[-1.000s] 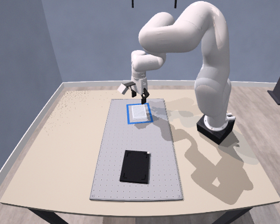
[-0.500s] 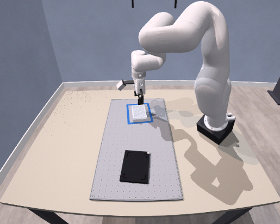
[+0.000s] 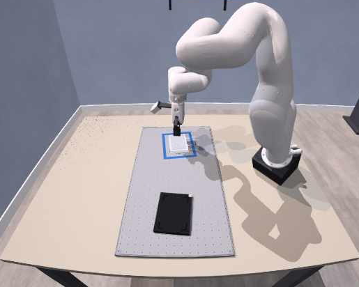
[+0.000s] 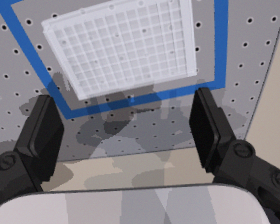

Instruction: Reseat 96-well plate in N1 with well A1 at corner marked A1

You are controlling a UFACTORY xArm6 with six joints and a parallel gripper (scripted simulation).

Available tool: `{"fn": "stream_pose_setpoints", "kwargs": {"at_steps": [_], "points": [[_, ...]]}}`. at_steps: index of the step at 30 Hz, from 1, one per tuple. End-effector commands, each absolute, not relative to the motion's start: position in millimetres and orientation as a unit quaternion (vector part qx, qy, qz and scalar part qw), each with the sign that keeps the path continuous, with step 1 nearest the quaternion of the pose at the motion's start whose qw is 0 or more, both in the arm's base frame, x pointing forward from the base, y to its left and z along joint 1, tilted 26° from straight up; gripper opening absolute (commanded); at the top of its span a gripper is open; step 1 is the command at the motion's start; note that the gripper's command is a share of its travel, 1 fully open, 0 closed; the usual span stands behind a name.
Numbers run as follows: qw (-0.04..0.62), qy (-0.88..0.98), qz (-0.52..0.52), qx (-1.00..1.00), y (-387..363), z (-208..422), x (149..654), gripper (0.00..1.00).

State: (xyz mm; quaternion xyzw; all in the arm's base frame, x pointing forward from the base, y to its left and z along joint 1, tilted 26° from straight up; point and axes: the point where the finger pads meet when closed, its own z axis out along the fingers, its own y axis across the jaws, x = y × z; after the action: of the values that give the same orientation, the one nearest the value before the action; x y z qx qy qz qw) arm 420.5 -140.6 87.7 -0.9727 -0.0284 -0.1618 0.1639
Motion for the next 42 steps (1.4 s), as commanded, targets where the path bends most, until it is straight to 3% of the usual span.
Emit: {"fn": "stream_pose_setpoints", "kwargs": {"at_steps": [1, 42], "points": [[0.173, 0.049, -0.146, -0.973, -141.4, 88.8, 421.3, 1.00], [0.225, 0.589, -0.023, -0.775, -141.4, 88.8, 421.4, 1.00]]}}
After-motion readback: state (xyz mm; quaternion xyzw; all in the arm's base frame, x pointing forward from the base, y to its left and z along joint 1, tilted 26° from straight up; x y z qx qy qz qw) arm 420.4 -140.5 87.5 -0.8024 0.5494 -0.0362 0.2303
